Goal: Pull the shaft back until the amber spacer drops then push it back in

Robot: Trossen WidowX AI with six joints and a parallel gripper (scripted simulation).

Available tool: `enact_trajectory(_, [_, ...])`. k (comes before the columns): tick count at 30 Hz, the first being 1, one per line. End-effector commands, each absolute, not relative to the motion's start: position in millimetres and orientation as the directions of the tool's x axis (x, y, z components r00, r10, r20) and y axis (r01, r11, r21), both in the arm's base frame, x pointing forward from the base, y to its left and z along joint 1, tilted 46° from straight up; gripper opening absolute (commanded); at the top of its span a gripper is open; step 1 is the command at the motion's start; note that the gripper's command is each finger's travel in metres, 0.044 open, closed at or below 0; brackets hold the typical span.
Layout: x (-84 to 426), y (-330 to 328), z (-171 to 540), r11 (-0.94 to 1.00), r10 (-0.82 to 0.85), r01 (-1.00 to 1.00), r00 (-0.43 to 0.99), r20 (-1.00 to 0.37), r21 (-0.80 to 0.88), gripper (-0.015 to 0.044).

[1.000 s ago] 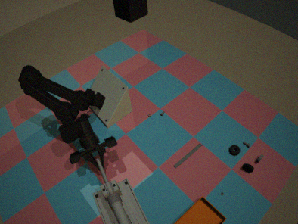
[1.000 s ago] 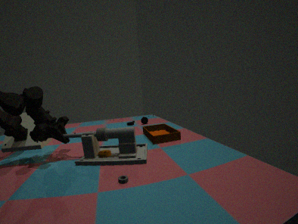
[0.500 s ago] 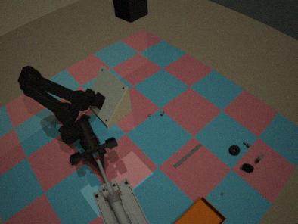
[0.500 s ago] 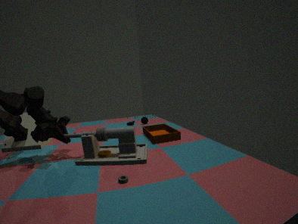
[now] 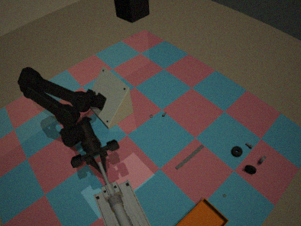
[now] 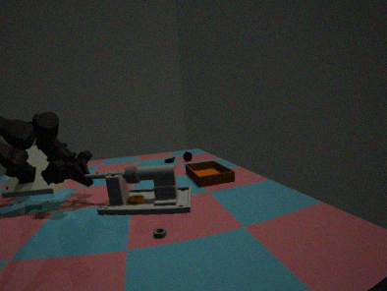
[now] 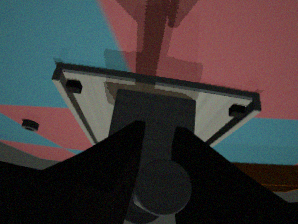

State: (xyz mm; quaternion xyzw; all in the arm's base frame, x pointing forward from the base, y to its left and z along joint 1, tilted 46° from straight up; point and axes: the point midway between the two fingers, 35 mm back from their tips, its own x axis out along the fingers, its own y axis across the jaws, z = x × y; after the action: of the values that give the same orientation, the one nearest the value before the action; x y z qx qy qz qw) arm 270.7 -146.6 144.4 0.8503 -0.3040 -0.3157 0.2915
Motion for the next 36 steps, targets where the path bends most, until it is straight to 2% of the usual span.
enact_trajectory(1, [273, -147, 146, -0.644, -0.701, -0.334, 0.617, -0.356, 0.688, 0.0])
enact_trajectory(36, [285, -151, 149, -0.644, -0.701, -0.335, 0.618, -0.356, 0.688, 0.0])
